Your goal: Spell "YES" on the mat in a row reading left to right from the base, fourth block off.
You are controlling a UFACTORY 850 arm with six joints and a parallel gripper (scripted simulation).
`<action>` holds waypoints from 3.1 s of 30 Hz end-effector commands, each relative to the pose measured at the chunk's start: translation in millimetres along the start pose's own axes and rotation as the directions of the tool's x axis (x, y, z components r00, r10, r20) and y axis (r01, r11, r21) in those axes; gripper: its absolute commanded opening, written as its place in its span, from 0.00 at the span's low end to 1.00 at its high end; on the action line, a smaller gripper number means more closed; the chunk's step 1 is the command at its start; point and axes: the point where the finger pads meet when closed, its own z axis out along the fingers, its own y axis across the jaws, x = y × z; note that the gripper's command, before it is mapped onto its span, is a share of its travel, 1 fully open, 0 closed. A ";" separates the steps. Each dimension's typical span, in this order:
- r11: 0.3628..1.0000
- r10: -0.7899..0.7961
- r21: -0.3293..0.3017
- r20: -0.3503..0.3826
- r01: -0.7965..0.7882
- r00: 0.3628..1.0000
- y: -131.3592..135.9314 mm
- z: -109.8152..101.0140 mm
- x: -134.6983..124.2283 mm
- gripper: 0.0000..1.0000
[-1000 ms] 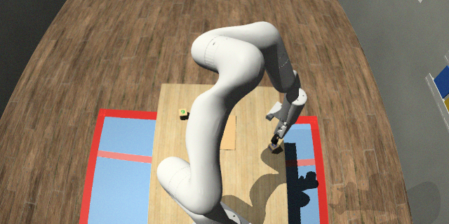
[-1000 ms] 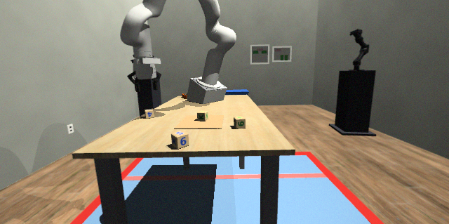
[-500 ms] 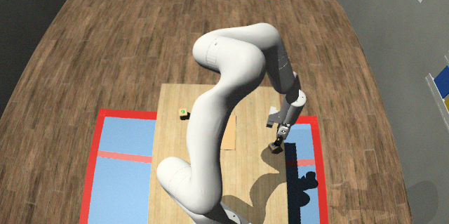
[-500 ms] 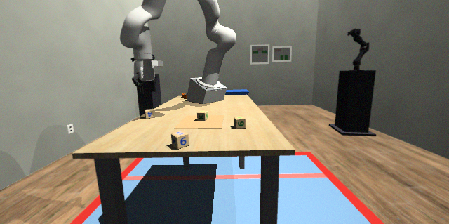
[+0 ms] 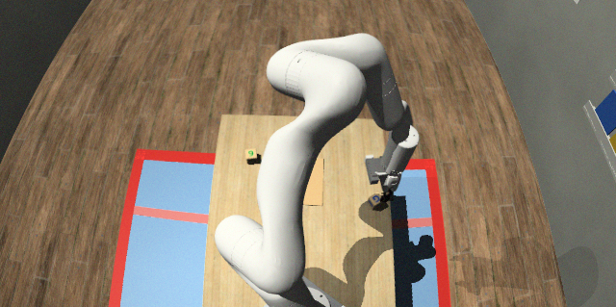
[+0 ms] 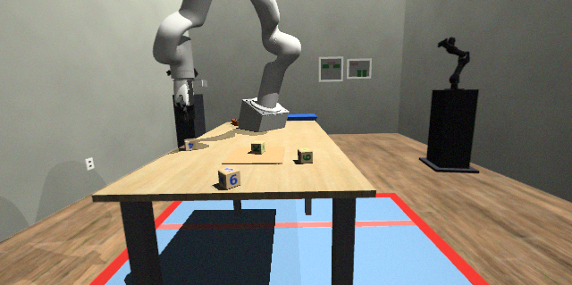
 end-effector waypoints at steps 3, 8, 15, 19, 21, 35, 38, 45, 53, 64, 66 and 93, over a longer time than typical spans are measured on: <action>0.981 -0.192 -0.020 0.011 0.192 0.981 0.5 4.3 -0.6 1.00; 0.953 -0.301 -0.018 0.014 0.301 0.954 0.4 7.2 -0.6 1.00; 0.926 -0.376 -0.017 0.015 0.377 0.926 0.3 9.4 -0.6 1.00; 0.926 -0.377 -0.017 0.015 0.377 0.926 0.3 9.4 -0.6 0.84; 0.926 -0.377 -0.017 0.015 0.377 0.926 0.3 9.4 -0.6 0.84; 0.926 -0.377 -0.017 0.015 0.377 0.926 0.3 9.4 -0.6 0.84; 0.926 -0.377 -0.017 0.015 0.377 0.926 0.3 9.4 -0.6 0.84; 0.926 -0.377 -0.017 0.015 0.377 0.926 0.3 9.4 -0.6 0.84; 0.926 -0.377 -0.017 0.015 0.377 0.926 0.3 9.4 -0.6 0.84; 0.926 -0.377 -0.017 0.015 0.377 0.926 0.3 12.1 -0.6 0.84; 0.926 -0.377 -0.017 0.015 0.377 0.926 0.3 13.4 -0.6 0.84; 0.926 -0.377 -0.017 0.016 0.377 0.926 0.5 46.8 -0.6 0.84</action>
